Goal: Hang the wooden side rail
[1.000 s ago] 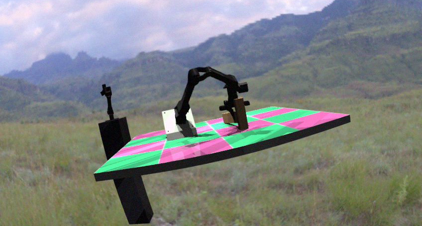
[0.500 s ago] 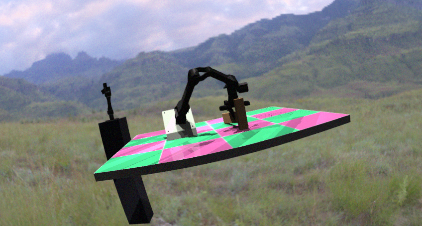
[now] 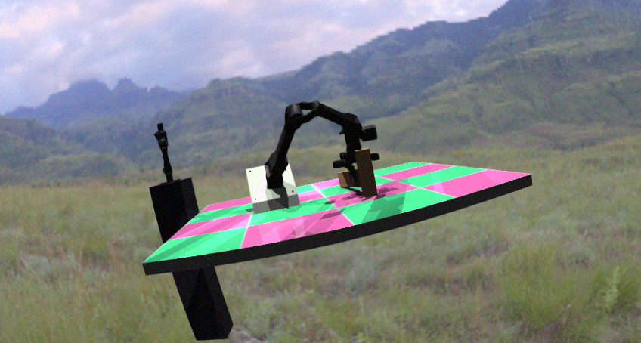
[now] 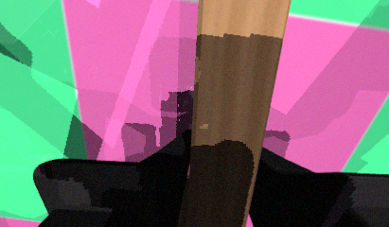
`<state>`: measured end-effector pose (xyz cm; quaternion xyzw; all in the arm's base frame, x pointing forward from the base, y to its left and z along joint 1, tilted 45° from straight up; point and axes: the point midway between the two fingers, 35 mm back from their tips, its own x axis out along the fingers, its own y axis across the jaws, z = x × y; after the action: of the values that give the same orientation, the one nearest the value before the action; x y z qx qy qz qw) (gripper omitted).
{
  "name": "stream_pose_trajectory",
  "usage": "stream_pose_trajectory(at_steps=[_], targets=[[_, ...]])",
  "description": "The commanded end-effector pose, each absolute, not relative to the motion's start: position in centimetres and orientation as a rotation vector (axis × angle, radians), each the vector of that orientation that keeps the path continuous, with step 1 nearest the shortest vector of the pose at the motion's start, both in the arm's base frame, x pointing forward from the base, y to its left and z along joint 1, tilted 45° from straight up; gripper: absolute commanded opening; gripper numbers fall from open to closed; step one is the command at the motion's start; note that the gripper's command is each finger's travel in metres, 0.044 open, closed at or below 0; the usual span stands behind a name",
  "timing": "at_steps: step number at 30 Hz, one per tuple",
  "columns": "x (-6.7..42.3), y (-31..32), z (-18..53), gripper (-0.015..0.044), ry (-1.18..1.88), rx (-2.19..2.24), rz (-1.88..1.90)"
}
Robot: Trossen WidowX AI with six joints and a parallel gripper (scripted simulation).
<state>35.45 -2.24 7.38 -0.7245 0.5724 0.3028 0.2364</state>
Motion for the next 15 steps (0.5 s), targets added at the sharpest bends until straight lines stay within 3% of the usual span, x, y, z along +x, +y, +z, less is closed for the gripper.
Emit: stream_pose_trajectory(at_steps=[1, 15], targets=[[35.56, -2.12, 7.86, 0.0000, 1.557, -1.993, 0.822], [35.72, -2.16, 8.03, 0.0000, 1.557, -1.993, 0.822]])
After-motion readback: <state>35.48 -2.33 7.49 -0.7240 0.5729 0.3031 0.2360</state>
